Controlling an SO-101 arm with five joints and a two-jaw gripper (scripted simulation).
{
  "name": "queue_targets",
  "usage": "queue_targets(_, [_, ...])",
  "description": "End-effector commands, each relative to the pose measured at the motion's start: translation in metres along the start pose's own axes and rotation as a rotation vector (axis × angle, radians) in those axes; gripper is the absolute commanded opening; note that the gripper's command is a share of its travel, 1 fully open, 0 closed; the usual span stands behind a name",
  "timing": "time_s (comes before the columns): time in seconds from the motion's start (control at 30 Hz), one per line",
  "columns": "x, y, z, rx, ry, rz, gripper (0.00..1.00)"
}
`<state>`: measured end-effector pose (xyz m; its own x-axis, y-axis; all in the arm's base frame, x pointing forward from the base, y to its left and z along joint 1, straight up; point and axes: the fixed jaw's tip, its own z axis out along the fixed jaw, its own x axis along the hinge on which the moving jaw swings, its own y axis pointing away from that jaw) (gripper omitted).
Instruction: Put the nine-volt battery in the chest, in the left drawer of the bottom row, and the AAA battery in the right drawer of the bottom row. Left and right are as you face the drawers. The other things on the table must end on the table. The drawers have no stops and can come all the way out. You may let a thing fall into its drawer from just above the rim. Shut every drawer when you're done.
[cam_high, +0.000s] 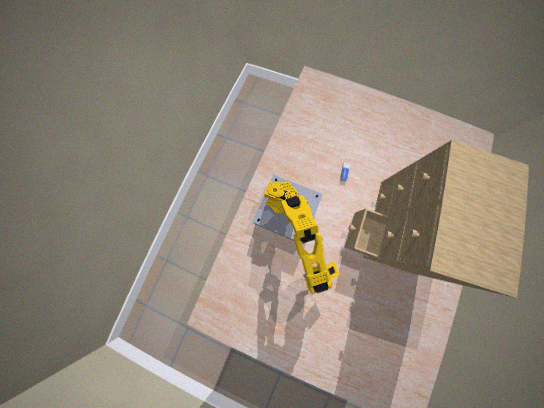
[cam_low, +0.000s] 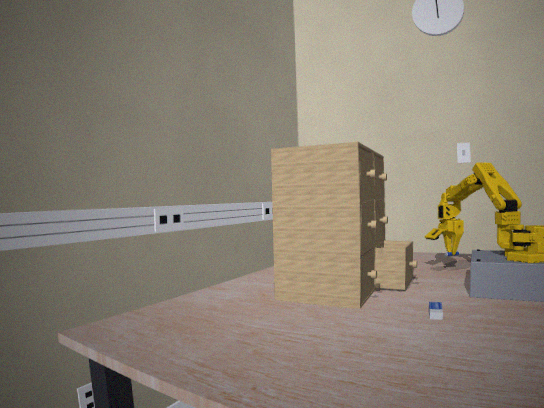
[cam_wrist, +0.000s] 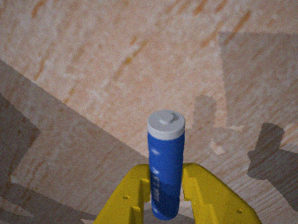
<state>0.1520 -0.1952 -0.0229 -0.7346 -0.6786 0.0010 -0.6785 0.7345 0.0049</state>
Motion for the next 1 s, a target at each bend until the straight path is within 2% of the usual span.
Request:
queue_targets(0.0, [0.000, 0.001, -0.005, 0.005, -0.001, 0.000, 0.00])
queue_targets(0.07, [0.000, 0.001, -0.005, 0.005, -0.001, 0.000, 0.00])
queue_targets(0.97, [-0.018, 0.016, -0.006, 0.005, 0.001, -0.702, 0.00])
